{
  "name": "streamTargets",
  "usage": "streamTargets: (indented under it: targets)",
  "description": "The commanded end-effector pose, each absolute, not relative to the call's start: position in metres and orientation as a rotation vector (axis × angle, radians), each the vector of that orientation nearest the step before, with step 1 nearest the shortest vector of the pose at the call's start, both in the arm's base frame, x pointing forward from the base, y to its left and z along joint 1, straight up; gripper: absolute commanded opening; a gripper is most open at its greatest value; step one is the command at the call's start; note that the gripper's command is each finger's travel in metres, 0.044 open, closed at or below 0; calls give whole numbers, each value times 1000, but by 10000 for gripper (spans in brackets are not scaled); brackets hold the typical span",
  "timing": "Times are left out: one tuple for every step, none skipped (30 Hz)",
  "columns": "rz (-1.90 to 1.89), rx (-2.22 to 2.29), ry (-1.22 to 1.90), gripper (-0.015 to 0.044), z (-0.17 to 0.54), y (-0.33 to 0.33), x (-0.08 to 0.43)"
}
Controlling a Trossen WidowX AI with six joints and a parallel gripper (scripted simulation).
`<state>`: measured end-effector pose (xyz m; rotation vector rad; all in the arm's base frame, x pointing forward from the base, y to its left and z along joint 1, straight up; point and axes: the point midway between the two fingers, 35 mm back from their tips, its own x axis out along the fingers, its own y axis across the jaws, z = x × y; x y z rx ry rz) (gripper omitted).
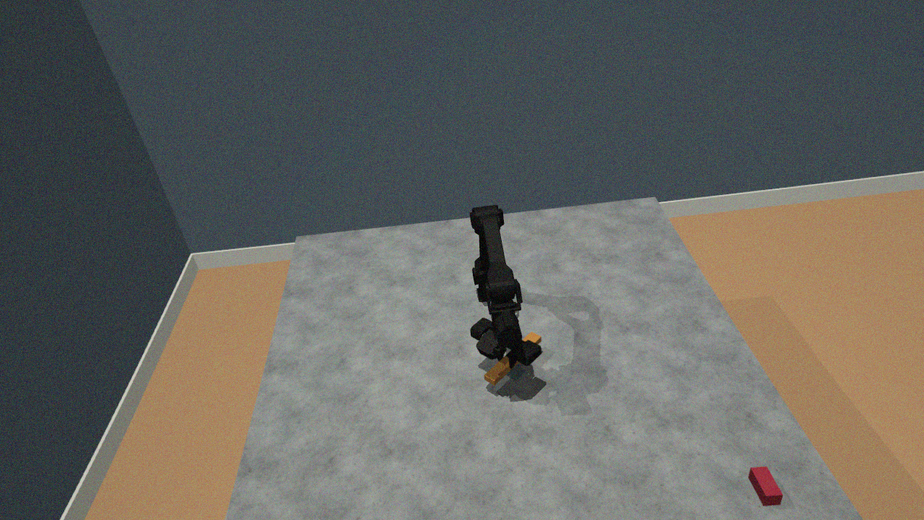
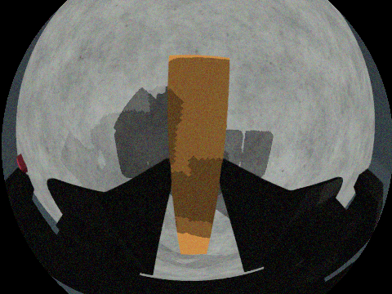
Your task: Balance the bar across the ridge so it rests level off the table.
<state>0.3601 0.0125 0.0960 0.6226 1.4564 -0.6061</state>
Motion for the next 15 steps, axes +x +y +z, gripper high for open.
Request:
streamTargets:
  targets:
    - [-607,627,1454,0,96,13,360]
    - [-607,627,1454,0,96,13,360]
    - [-607,627,1454,0,96,13,360]
    - [-607,627,1454,0,96,13,360]
    - [-607,627,1454,0,96,13,360]
    - [-607,627,1454,0,96,13,360]
    - [-607,627,1454,0,96,13,360]
    - [-607,627,1454,0,96,13,360]
    - [-607,627,1454,0,96,13,360]
    - [-607,627,1454,0,96,13,360]
    - [-606,623,1456,0,96,13,360]
    - [-606,623,1456,0,96,13,360]
    - [-606,623,1456,0,96,13,360]
    - [-606,623,1456,0,96,13,360]
    - [-606,623,1456,0,96,13,360]
